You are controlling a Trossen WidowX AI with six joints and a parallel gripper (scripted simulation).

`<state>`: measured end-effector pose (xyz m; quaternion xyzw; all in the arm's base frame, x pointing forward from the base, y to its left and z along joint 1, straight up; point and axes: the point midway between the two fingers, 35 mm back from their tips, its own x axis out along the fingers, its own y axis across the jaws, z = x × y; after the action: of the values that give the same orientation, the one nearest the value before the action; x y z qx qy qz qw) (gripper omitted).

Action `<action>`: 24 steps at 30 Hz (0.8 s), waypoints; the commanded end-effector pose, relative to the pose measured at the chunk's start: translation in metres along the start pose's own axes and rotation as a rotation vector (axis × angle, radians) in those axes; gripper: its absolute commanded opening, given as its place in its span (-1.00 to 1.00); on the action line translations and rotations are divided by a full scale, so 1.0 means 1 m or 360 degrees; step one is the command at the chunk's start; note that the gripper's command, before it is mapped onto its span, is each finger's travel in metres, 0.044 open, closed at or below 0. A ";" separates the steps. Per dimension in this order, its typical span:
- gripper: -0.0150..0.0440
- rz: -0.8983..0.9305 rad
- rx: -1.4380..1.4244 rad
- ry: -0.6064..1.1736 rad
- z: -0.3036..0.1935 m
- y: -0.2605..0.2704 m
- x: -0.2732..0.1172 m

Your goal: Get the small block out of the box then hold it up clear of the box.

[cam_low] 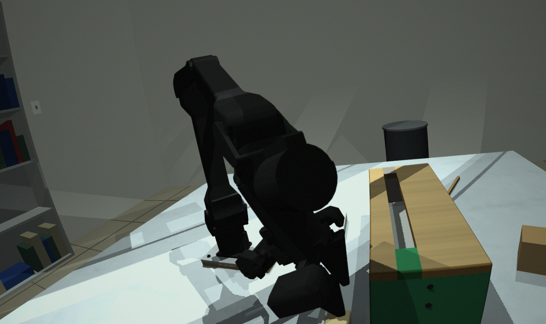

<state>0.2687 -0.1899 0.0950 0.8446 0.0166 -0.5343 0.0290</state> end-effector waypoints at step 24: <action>0.47 -0.0006 0.0005 0.0007 0.016 0.000 0.041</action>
<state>0.2717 -0.1918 0.0566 0.8454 0.0162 -0.5331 0.0297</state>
